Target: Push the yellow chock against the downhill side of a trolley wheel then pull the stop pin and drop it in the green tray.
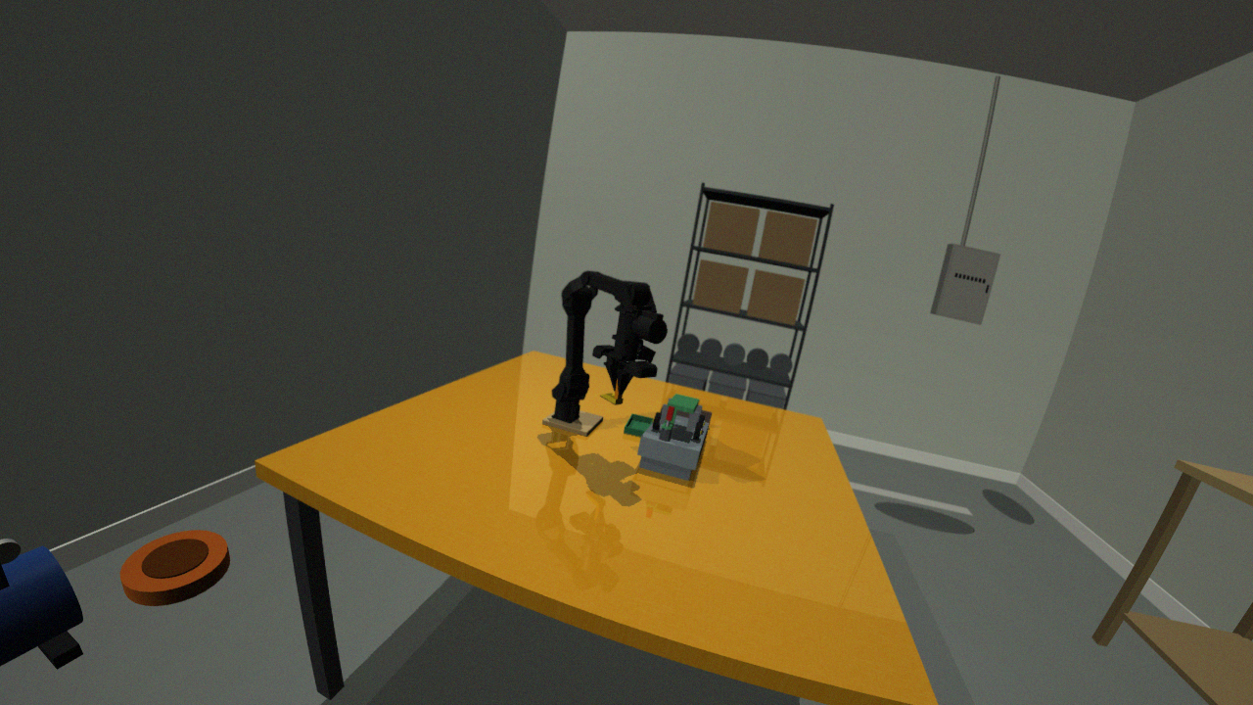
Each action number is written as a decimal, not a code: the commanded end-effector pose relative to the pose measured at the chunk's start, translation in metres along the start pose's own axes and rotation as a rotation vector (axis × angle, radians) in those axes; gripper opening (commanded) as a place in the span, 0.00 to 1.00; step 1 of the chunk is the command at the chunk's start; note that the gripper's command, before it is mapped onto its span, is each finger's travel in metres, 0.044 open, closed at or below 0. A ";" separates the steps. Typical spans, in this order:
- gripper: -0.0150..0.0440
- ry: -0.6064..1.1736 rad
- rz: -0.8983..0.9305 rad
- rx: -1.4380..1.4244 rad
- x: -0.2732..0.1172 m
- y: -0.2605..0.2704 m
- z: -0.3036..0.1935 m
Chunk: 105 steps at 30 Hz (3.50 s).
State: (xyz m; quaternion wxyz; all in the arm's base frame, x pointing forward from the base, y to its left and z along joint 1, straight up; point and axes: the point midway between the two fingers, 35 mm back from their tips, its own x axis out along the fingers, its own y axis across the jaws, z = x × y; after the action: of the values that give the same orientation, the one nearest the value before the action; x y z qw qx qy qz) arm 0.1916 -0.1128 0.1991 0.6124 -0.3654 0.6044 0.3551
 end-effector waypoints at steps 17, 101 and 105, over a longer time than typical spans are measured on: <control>0.25 0.008 -0.001 -0.586 0.000 0.000 -0.001; 0.25 -0.004 0.001 -0.769 0.016 0.087 0.259; 0.25 0.006 0.002 -0.911 0.016 0.087 0.259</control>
State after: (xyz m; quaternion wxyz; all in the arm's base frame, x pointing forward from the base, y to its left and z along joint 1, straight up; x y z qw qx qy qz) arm 0.2394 0.1556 0.1815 0.4188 -0.5757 0.4140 0.5673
